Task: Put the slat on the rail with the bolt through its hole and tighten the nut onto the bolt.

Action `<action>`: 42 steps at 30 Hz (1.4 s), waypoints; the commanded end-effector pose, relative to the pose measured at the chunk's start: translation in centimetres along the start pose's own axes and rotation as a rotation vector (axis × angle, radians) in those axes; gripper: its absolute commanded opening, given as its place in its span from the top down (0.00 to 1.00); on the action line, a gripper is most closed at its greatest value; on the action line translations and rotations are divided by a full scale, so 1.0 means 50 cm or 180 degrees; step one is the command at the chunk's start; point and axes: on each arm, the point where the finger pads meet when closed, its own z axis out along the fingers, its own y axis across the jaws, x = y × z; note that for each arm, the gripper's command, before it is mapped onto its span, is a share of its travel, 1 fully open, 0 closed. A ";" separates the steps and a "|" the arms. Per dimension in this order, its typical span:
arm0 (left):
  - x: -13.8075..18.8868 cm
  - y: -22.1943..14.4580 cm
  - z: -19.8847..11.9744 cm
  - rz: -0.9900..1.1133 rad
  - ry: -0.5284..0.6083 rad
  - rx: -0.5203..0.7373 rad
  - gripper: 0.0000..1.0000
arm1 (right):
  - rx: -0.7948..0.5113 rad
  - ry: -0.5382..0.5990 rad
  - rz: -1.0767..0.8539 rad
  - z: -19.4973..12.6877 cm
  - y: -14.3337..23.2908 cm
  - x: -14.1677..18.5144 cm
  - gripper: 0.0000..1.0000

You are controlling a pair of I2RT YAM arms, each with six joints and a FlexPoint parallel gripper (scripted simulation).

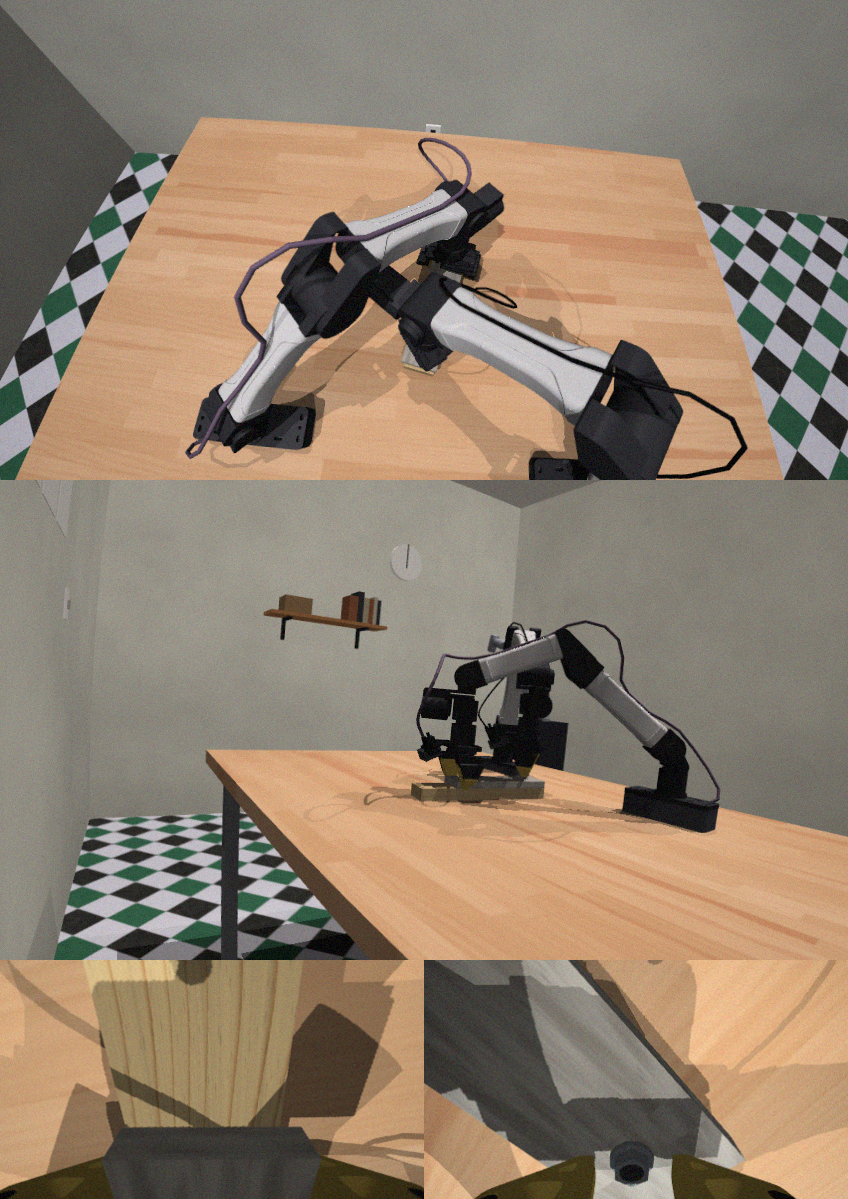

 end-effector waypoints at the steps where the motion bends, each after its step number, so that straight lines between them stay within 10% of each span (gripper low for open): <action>1: -0.007 -0.002 -0.014 -0.0001 -0.0053 0.0032 0.33 | -0.0057 0.0007 -0.0572 -0.014 0.006 -0.001 0.64; 42: -0.007 -0.002 -0.014 -0.0001 -0.0053 0.0032 0.33 | -0.0089 -0.0091 -0.7800 -0.042 0.009 0.002 0.64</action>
